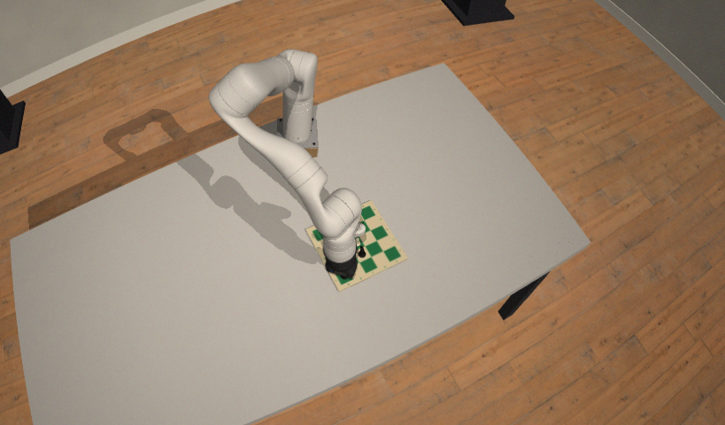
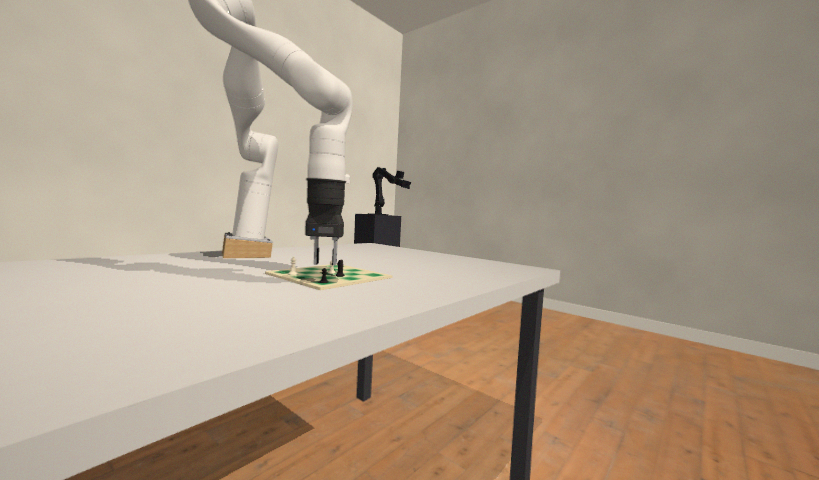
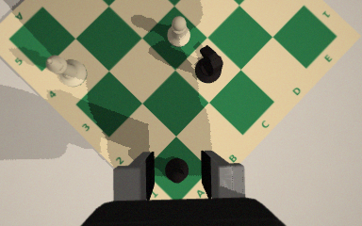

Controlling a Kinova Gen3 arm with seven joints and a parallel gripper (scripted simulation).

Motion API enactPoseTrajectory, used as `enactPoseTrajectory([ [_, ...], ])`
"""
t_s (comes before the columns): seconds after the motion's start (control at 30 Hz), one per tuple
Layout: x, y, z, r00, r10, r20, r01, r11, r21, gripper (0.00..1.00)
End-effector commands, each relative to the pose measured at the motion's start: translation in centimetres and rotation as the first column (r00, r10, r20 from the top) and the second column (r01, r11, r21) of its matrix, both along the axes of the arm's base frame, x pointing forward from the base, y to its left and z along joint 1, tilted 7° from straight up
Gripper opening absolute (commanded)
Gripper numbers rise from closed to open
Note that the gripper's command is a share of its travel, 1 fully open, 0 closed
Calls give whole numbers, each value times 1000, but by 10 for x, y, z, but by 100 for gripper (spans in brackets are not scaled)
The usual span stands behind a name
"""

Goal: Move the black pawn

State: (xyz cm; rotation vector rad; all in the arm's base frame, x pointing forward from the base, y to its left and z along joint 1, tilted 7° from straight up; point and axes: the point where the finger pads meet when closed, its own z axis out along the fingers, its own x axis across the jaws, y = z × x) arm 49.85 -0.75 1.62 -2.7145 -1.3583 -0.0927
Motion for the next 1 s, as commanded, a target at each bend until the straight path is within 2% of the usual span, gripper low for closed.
enactPoseTrajectory([
  [0.0, 5, -7, 20, 1000, -8, 19, 9, 1000, -9, 68],
  [0.1, 5, -9, 35, 1000, -8, 19, 9, 1000, -9, 68],
  [0.17, 5, -9, 35, 1000, -8, 19, 9, 1000, -9, 68],
  [0.33, 4, -11, 53, 1000, -8, 19, 9, 1000, -9, 68],
  [0.53, 4, -11, 57, 1000, -8, 19, 9, 1000, -9, 68],
  [0.57, 4, -11, 57, 1000, -8, 19, 9, 1000, -9, 100],
  [0.97, 4, -11, 57, 1000, -8, 19, 9, 1000, -9, 100],
])
